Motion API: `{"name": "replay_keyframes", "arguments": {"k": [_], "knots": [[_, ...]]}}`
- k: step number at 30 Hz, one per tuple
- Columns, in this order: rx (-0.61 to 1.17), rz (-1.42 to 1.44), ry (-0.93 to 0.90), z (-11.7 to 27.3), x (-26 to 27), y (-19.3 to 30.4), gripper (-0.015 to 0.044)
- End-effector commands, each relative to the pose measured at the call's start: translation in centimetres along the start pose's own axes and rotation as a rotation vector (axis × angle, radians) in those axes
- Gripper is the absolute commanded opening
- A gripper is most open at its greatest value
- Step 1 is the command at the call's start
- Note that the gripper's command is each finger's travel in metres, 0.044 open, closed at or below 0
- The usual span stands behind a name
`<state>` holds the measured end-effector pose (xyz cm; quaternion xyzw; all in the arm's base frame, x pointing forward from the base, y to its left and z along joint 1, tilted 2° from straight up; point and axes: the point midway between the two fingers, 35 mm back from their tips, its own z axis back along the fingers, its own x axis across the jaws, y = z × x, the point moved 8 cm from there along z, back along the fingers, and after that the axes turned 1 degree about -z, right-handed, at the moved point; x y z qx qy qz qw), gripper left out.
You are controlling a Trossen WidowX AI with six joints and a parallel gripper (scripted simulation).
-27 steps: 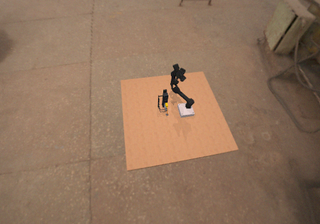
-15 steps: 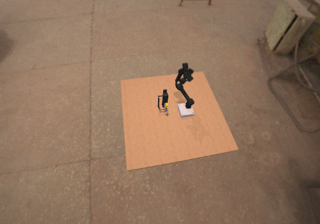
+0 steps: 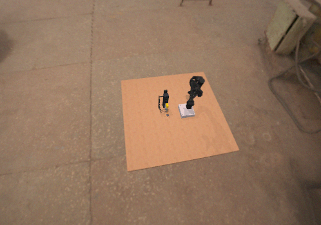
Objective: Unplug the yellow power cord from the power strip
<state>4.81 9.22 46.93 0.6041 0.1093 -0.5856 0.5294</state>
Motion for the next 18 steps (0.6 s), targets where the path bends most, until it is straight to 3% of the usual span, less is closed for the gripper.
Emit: {"name": "replay_keyframes", "arguments": {"k": [1,8,18], "knots": [[0.025,-0.092,-0.274,-6.4,1.9,-0.8,0.0160],[0.055,-0.294,-0.569,-12.4,6.5,0.1,0.0160],[0.130,-0.703,-1.058,-18.4,19.0,4.2,0.0160]]}}
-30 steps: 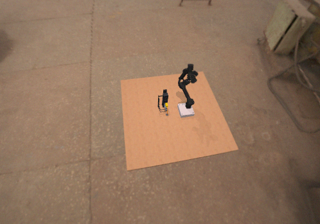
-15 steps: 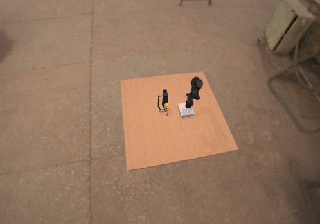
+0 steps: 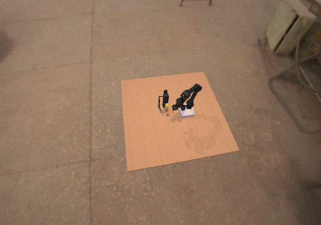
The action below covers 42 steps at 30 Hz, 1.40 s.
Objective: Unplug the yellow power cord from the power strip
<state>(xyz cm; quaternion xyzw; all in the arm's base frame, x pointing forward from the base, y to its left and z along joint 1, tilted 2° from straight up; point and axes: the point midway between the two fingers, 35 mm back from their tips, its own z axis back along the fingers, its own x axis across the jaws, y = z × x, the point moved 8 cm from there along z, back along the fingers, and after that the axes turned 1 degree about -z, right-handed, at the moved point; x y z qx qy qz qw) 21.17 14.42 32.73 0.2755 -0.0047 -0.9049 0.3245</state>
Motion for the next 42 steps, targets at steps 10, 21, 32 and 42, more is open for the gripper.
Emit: {"name": "replay_keyframes", "arguments": {"k": [10,21,32,42], "knots": [[-0.042,-0.593,-0.550,-12.7,6.9,10.3,0.0160],[-0.048,-0.603,-0.562,-13.0,7.0,10.5,0.0160],[-0.046,-0.603,-0.563,-12.9,7.7,11.7,0.0160],[-0.045,-0.602,-0.563,-12.7,8.6,13.0,0.0160]]}}
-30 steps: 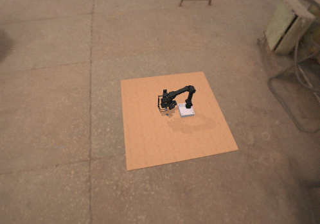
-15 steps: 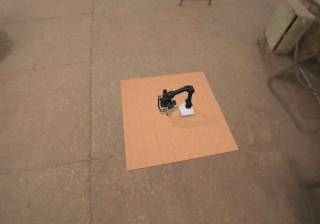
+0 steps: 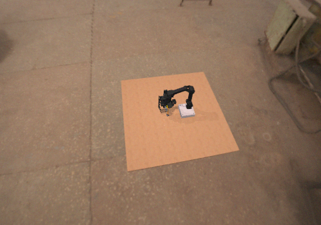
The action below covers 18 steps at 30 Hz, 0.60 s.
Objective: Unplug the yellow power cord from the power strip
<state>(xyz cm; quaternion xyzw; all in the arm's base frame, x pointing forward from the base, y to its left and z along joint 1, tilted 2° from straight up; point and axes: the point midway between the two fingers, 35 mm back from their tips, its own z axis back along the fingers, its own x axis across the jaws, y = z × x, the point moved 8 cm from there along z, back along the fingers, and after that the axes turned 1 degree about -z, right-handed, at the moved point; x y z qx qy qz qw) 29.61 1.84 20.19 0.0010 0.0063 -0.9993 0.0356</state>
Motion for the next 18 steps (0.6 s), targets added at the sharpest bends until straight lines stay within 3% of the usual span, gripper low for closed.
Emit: {"name": "replay_keyframes", "arguments": {"k": [1,18], "knots": [[-0.002,0.003,-0.004,-0.05,0.04,0.80,0.0160],[-0.001,0.003,-0.004,-1.01,0.09,1.70,0.0160]]}}
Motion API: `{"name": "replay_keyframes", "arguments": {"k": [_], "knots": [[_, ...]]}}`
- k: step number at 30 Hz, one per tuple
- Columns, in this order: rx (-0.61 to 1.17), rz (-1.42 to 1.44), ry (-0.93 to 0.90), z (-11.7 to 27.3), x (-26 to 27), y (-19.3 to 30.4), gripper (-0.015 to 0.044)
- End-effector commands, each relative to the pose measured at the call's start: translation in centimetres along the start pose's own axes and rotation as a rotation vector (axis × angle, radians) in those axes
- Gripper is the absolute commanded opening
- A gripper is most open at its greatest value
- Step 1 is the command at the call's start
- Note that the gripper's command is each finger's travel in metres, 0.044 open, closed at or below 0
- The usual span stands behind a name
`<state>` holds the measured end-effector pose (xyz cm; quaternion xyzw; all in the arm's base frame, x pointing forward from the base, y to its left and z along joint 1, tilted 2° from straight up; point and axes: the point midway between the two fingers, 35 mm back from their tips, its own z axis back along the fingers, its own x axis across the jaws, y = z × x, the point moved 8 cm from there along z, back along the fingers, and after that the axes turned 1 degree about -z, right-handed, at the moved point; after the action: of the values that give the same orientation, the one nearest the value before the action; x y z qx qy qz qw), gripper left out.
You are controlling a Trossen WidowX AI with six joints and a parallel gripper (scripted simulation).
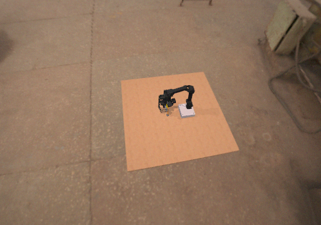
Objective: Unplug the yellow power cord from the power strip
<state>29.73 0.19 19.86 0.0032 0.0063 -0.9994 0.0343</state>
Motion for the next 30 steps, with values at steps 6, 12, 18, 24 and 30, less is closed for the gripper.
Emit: {"name": "replay_keyframes", "arguments": {"k": [6,12,18,24,30], "knots": [[-0.001,0.005,-0.008,-0.9,0.1,0.0,0.0160],[0.000,0.000,-0.003,-0.7,0.0,0.0,0.0055],[0.000,0.000,-0.003,-0.7,0.0,0.0,0.0015],[-0.001,0.000,-0.003,-0.7,0.0,-0.2,0.0000],[-0.002,0.001,-0.004,-0.7,-0.1,-1.2,0.0000]]}}
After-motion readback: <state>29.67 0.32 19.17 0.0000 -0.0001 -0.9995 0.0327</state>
